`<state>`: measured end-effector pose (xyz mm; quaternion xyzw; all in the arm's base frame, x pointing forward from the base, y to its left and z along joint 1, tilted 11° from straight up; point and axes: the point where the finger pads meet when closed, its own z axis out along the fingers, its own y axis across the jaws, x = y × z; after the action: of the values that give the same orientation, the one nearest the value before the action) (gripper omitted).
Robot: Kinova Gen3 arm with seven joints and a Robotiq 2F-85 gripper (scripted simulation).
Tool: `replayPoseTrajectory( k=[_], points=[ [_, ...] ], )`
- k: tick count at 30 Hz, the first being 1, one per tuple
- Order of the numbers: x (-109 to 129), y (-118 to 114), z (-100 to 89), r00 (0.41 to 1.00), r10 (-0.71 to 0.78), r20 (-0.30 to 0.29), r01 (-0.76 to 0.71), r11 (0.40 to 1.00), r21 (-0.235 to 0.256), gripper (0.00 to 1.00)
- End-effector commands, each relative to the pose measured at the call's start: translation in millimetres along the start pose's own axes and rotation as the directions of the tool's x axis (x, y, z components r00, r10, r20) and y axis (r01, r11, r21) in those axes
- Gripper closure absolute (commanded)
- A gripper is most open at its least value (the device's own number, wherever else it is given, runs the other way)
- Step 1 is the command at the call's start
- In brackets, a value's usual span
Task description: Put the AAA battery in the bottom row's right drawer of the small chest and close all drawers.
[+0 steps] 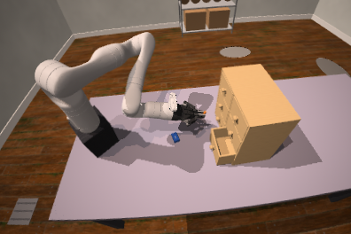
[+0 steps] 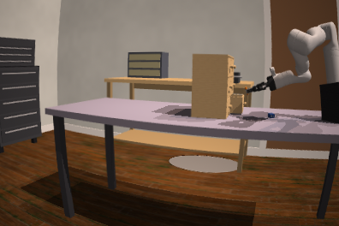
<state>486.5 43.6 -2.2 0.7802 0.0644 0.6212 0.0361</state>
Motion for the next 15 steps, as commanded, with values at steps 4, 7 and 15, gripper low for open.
replayPoseTrajectory(
  k=[4,7,15],
  points=[
    [1.2,12.9,4.8,1.000,-0.002,0.000,0.002,1.000,-0.009,0.95],
    [2.1,17.0,7.2,1.000,-0.002,0.000,0.002,1.000,-0.009,0.95],
    [4.3,26.8,12.9,1.000,-0.002,0.000,0.002,1.000,-0.009,0.95]
  ],
)
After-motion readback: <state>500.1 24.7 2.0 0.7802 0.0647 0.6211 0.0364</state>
